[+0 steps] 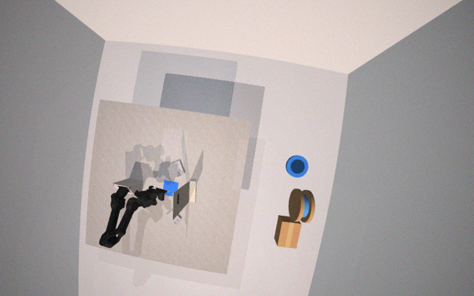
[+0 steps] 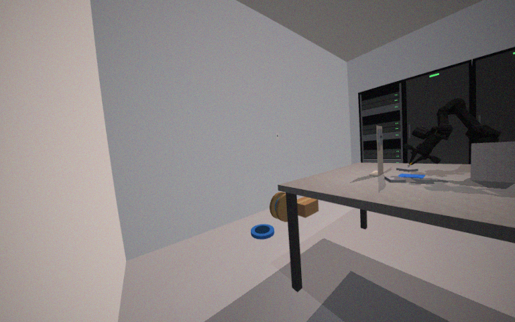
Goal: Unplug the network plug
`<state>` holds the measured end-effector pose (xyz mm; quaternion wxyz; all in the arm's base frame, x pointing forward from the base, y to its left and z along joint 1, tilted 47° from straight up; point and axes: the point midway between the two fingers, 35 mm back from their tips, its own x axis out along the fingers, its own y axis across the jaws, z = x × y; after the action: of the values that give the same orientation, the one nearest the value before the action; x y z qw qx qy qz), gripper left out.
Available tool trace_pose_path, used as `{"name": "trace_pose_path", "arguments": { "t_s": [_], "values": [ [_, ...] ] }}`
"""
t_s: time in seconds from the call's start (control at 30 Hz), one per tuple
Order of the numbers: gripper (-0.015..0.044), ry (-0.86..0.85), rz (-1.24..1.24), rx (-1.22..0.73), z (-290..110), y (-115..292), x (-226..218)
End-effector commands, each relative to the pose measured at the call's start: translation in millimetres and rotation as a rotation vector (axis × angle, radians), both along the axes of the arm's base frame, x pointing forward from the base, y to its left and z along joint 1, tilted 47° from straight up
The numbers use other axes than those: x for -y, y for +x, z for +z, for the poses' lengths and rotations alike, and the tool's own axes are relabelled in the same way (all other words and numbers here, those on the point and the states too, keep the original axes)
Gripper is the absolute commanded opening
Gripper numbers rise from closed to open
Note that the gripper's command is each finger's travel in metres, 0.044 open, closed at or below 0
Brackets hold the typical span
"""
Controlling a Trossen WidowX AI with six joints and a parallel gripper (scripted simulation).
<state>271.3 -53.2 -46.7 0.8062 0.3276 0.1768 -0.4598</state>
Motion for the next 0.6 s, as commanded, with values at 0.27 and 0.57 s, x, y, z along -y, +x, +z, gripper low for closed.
{"name": "trace_pose_path", "arguments": {
  "t_s": [0.27, 0.57],
  "values": [
    [0.0, 0.003, 0.0, 0.001, -7.3, 2.2, 7.1],
    [0.0, 0.003, 0.0, 0.001, -12.9, 2.2, 12.6]
  ]
}}
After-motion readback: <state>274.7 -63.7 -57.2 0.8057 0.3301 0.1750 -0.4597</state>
